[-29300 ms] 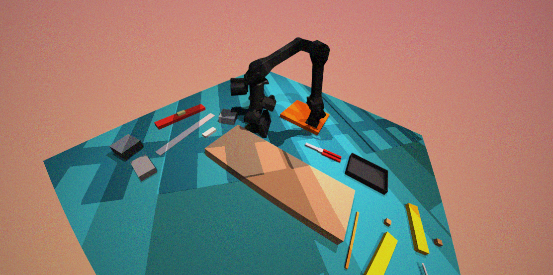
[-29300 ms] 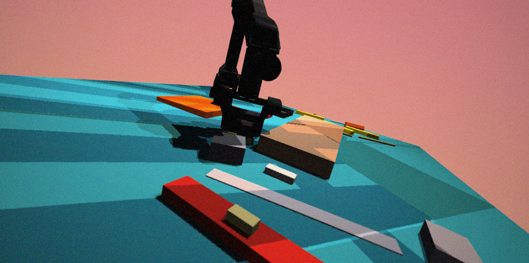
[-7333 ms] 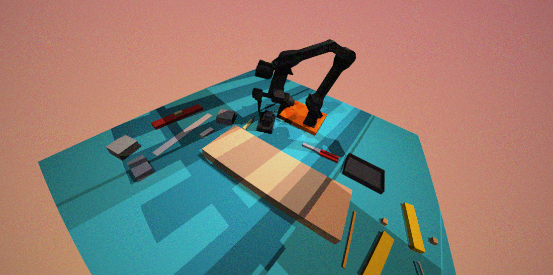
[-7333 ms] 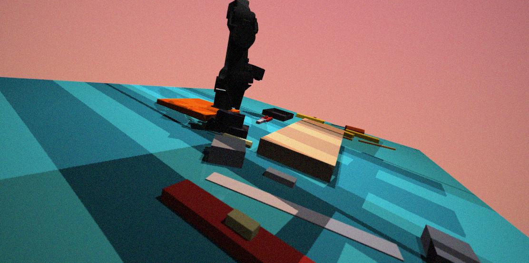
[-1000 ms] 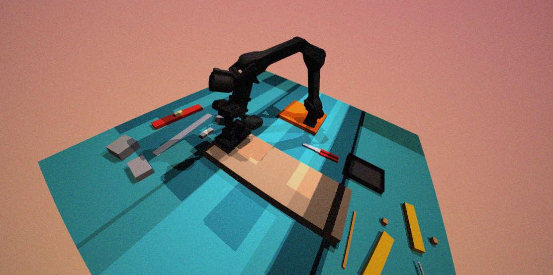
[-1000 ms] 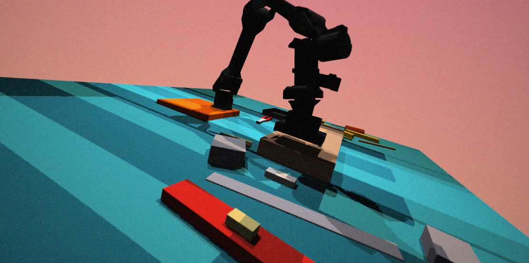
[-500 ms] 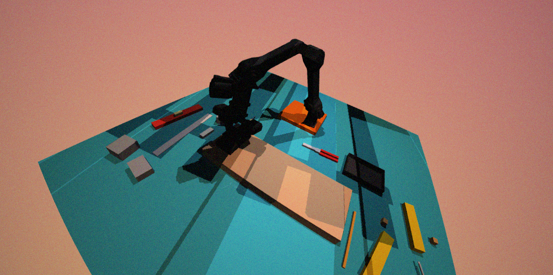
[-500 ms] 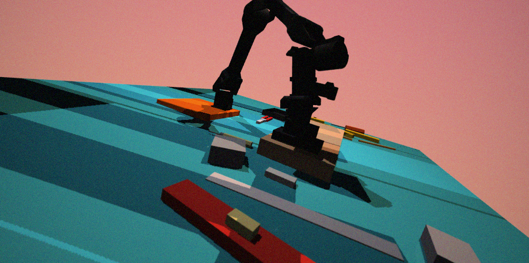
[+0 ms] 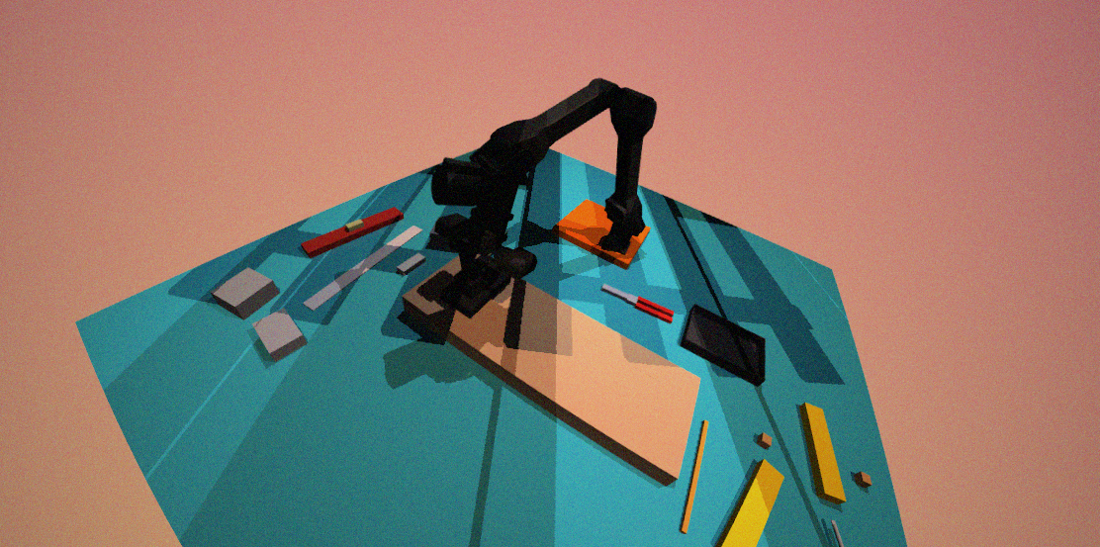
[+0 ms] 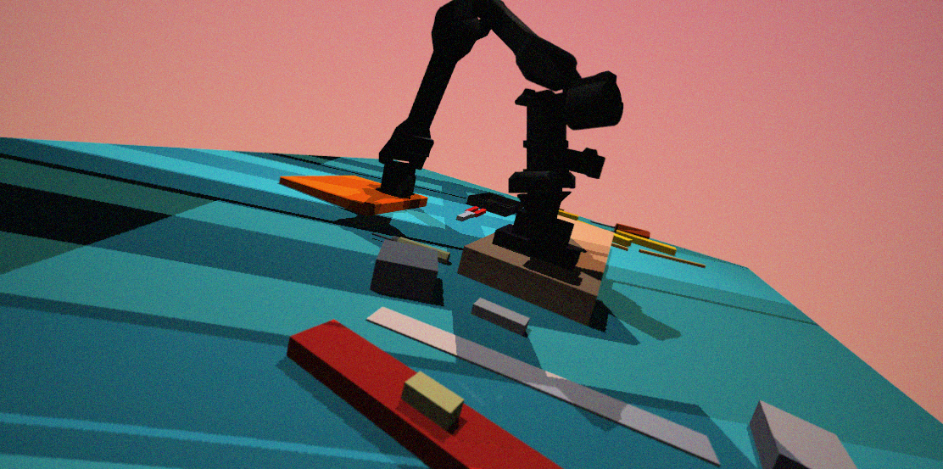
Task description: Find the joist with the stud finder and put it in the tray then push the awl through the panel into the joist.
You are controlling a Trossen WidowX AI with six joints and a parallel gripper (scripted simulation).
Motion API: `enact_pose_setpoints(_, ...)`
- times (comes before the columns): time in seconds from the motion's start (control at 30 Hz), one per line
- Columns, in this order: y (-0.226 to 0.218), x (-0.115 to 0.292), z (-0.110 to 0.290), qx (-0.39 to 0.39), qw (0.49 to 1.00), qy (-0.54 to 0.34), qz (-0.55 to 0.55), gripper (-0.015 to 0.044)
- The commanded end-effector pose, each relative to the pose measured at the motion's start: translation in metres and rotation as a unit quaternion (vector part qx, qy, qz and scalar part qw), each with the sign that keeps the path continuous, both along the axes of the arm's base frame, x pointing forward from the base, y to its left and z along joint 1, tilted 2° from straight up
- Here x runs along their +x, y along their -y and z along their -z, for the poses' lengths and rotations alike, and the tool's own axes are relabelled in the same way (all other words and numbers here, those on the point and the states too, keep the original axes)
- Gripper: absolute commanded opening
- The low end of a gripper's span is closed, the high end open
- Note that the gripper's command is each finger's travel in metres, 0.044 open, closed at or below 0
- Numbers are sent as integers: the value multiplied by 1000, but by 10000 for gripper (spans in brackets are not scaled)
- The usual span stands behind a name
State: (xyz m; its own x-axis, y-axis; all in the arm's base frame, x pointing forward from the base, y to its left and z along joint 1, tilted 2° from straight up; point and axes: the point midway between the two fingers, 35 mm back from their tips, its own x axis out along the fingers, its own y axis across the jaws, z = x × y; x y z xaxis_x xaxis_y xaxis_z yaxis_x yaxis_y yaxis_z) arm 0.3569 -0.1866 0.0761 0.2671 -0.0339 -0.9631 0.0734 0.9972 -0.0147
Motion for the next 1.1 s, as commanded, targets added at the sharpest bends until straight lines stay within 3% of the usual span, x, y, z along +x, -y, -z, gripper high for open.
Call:
enact_pose_setpoints(0.0,-17,1,0,1,1000,0,-1,0)
enact_pose_setpoints(1.07,-139,10,2,6,1000,0,-1,0)
